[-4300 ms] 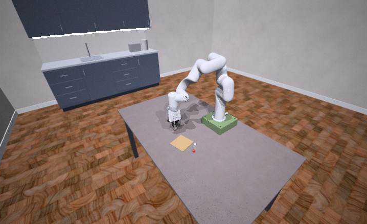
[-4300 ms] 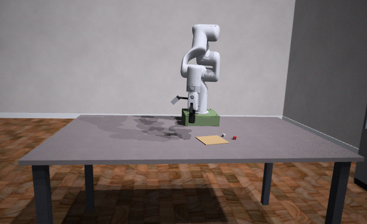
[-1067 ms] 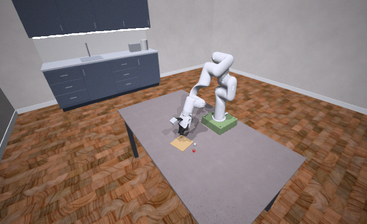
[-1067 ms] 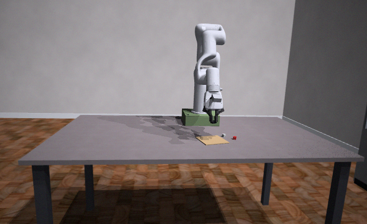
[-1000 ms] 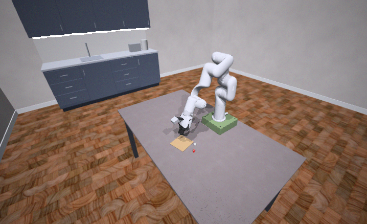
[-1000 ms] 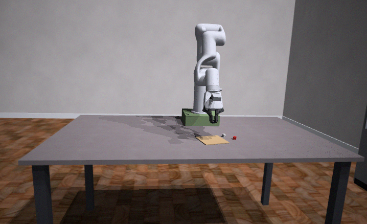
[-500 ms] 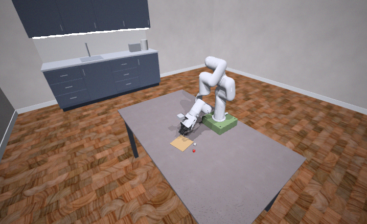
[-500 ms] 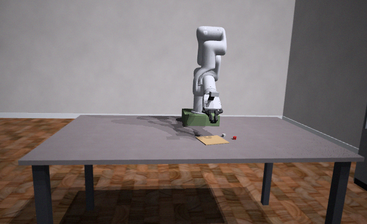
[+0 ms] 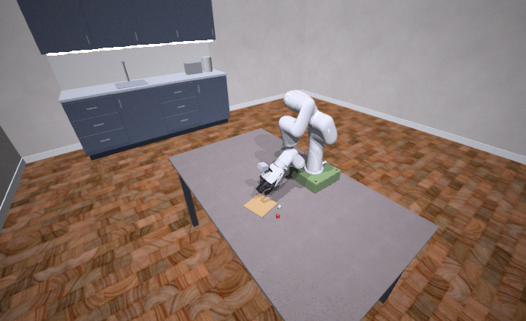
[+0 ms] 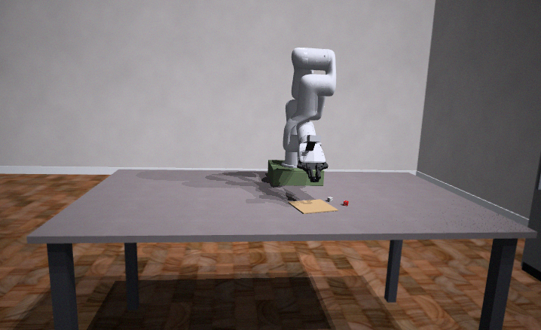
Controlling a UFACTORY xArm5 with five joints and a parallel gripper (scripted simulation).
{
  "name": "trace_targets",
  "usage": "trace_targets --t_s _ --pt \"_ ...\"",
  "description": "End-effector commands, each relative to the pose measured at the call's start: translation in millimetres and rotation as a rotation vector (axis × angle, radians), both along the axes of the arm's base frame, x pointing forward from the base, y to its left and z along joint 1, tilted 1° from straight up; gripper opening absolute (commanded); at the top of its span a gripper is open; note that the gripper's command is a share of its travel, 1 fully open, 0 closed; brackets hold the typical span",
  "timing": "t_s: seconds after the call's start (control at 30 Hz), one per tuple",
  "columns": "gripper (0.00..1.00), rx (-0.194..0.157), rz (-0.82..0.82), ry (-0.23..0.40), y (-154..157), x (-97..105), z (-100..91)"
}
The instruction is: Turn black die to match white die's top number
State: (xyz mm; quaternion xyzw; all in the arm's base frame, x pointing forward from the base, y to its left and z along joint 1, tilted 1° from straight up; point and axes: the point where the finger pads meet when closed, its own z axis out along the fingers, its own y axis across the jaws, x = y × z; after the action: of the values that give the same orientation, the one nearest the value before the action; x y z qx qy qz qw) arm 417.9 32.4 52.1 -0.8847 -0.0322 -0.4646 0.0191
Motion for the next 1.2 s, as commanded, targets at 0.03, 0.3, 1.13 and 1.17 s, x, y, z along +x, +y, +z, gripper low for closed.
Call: trace_targets --t_s 0.03,0.3,1.13,1.17 --pt "0.11 0.000 0.000 -0.005 0.1 0.4 -1.8" --pt "0.11 0.001 0.000 -0.005 0.3 0.5 -17.4" --pt "0.11 0.001 0.000 -0.006 0.2 1.4 -77.9" --pt "0.11 0.001 0.000 -0.006 0.2 1.4 -77.9"
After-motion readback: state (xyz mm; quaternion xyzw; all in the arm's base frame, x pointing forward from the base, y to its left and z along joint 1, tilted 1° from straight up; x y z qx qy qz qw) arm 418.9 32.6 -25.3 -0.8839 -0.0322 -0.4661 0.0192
